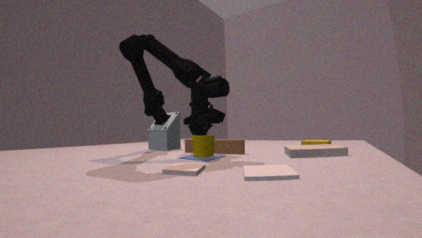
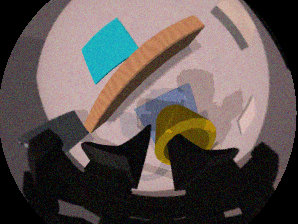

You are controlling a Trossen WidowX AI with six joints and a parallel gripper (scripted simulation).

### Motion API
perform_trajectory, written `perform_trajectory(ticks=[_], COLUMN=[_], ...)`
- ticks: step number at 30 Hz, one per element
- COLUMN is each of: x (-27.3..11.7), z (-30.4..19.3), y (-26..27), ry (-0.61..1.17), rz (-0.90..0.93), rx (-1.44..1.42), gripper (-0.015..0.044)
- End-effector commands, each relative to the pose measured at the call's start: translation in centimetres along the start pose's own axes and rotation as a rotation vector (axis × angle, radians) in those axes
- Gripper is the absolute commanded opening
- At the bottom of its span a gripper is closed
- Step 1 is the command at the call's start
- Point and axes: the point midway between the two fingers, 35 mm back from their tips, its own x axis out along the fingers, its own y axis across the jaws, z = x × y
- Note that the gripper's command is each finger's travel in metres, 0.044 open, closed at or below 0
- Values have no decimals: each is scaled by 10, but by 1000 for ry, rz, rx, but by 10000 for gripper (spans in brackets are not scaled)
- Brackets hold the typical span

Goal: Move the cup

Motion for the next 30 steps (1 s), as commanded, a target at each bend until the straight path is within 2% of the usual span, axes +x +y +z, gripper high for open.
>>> perform_trajectory(ticks=[1, 12, 30], x=[0, 0, -53], z=[0, 0, 5], y=[0, 0, -2], ry=[0, 0, -1], rz=[0, 0, 3], rx=[0, 0, 0], gripper=[80, 0, 0])
